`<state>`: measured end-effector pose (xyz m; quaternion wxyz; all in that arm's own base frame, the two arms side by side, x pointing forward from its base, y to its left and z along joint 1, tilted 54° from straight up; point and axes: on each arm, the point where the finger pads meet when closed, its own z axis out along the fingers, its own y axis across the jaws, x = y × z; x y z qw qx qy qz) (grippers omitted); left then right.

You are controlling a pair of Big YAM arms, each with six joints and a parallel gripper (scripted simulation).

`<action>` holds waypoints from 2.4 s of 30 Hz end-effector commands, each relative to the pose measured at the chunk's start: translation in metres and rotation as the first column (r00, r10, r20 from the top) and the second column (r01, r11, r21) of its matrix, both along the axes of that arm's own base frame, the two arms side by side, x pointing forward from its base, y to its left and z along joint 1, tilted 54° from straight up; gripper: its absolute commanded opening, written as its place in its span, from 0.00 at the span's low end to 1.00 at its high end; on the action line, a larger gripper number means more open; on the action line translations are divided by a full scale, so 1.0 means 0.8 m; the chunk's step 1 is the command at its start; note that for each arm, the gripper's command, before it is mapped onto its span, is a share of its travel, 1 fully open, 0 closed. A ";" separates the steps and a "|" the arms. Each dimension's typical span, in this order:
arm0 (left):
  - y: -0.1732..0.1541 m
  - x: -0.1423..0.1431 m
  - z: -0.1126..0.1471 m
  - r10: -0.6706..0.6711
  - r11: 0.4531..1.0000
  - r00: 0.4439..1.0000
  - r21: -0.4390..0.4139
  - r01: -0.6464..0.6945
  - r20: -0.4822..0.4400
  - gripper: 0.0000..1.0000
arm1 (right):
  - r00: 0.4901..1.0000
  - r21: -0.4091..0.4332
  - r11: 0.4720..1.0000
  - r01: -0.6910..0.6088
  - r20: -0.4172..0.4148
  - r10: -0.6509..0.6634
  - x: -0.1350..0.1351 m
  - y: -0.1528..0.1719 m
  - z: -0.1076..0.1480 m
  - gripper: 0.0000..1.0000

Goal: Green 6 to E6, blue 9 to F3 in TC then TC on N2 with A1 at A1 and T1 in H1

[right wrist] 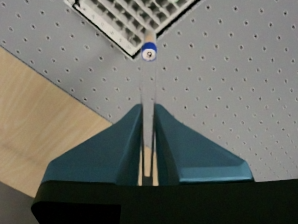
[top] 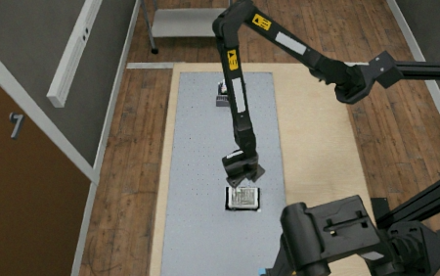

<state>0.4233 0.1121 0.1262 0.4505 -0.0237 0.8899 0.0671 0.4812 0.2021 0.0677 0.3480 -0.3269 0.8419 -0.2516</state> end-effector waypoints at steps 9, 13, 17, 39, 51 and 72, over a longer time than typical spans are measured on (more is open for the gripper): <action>0.000 0.000 0.000 -0.003 1.000 1.000 0.003 0.003 0.001 1.00 | 0.999 -0.003 1.000 0.027 -0.020 -0.027 0.003 -0.012 -0.018 0.09; 0.000 0.000 0.000 -0.003 1.000 1.000 0.003 0.003 0.001 1.00 | 0.999 -0.003 1.000 0.028 -0.017 -0.028 0.003 -0.012 -0.018 0.09; 0.000 0.000 0.000 -0.003 1.000 1.000 0.003 0.003 0.001 1.00 | 0.999 -0.002 1.000 0.029 -0.014 -0.029 0.003 -0.012 -0.017 0.09; 0.000 0.000 0.000 -0.003 1.000 1.000 0.003 0.003 0.001 1.00 | 0.999 -0.004 1.000 0.031 -0.012 -0.031 0.004 -0.013 -0.017 0.09; 0.000 0.000 0.000 -0.003 1.000 1.000 0.003 0.003 0.001 1.00 | 0.999 -0.004 0.999 0.032 -0.012 -0.032 0.004 -0.013 -0.017 0.09; 0.000 0.000 0.000 -0.003 1.000 1.000 0.003 0.003 0.001 1.00 | 0.999 -0.004 0.999 0.032 -0.010 -0.032 0.004 -0.013 -0.016 0.09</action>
